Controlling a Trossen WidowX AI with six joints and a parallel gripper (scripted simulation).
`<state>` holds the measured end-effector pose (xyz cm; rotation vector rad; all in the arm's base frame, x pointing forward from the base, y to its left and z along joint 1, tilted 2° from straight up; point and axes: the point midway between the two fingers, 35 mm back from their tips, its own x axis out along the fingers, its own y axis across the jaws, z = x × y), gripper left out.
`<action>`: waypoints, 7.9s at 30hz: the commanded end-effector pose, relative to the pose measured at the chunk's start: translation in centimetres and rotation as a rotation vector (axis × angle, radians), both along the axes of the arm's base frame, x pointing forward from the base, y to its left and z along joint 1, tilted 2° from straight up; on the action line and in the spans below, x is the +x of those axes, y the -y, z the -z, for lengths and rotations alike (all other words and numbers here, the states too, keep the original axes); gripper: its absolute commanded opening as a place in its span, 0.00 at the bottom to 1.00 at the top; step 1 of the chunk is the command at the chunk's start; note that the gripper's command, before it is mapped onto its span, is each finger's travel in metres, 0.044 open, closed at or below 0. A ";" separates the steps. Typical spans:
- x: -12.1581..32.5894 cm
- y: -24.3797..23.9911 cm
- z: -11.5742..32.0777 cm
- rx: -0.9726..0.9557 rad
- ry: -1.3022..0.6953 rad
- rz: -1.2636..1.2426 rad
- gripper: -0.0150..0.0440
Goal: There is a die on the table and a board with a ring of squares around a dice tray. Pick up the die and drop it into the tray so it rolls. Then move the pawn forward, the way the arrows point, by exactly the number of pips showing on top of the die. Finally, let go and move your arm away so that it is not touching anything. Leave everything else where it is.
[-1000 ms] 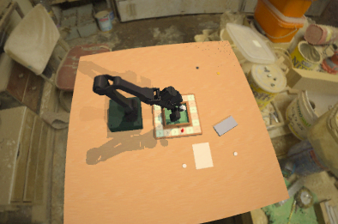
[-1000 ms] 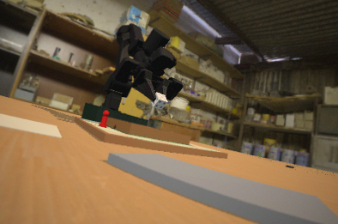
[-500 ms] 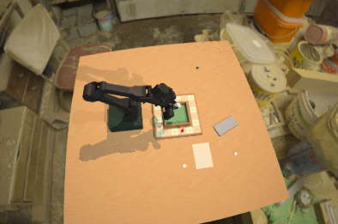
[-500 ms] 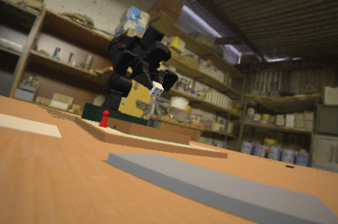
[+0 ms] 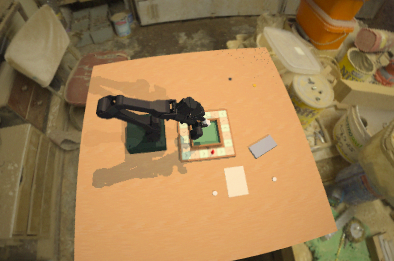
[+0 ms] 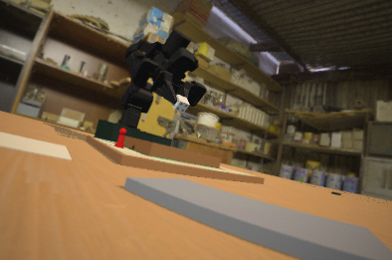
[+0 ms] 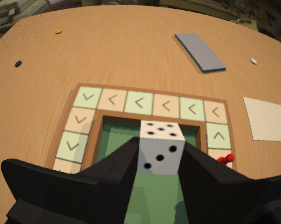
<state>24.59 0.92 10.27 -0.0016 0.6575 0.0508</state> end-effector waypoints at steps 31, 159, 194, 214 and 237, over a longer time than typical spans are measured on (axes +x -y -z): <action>2.1 -0.1 0.3 -0.035 -0.789 -0.008 1.00; 13.0 -0.4 2.2 -0.062 -0.837 -0.055 0.25; 14.1 -2.6 8.3 -0.060 -0.836 -0.055 0.25; 14.0 -2.6 2.8 -0.060 -0.835 -0.055 1.00; 2.7 -1.0 -3.5 -0.048 -0.824 -0.036 1.00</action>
